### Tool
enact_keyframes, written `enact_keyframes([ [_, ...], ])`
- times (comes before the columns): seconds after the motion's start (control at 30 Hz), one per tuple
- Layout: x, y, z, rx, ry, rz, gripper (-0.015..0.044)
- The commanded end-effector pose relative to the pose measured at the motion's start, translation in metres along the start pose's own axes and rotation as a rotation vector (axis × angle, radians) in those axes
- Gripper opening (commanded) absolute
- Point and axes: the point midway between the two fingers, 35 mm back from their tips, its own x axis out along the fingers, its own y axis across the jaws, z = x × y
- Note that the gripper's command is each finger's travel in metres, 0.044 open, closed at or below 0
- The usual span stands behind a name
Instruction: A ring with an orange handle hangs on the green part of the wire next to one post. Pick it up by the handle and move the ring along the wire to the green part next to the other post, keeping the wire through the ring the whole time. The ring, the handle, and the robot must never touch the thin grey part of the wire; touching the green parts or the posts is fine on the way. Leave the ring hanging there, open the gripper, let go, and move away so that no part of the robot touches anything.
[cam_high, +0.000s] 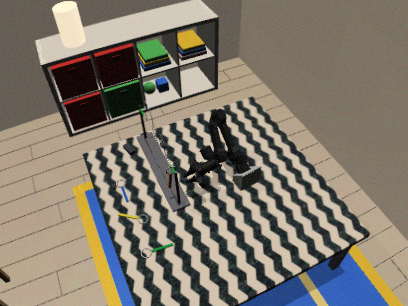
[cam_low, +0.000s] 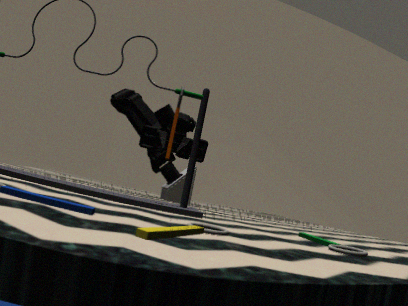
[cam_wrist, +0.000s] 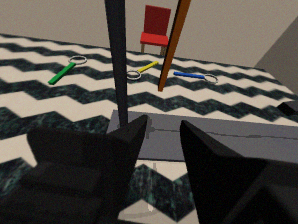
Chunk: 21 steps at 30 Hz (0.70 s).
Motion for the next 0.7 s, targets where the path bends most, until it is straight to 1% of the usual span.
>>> enact_keyframes([
  [0.0, -0.001, -0.001, 0.0, 0.004, 0.003, -0.004, 0.016],
  [0.4, -0.001, -0.001, 0.0, 0.004, 0.003, -0.004, 0.016],
  [0.47, -0.008, -0.001, 0.0, 0.002, -0.001, -0.001, 0.0212],
  [0.57, -0.04, -0.001, -0.005, 0.001, -0.002, -0.002, 0.0291],
  [0.67, -0.047, -0.001, -0.007, 0.0, -0.003, -0.003, 0.037],
])
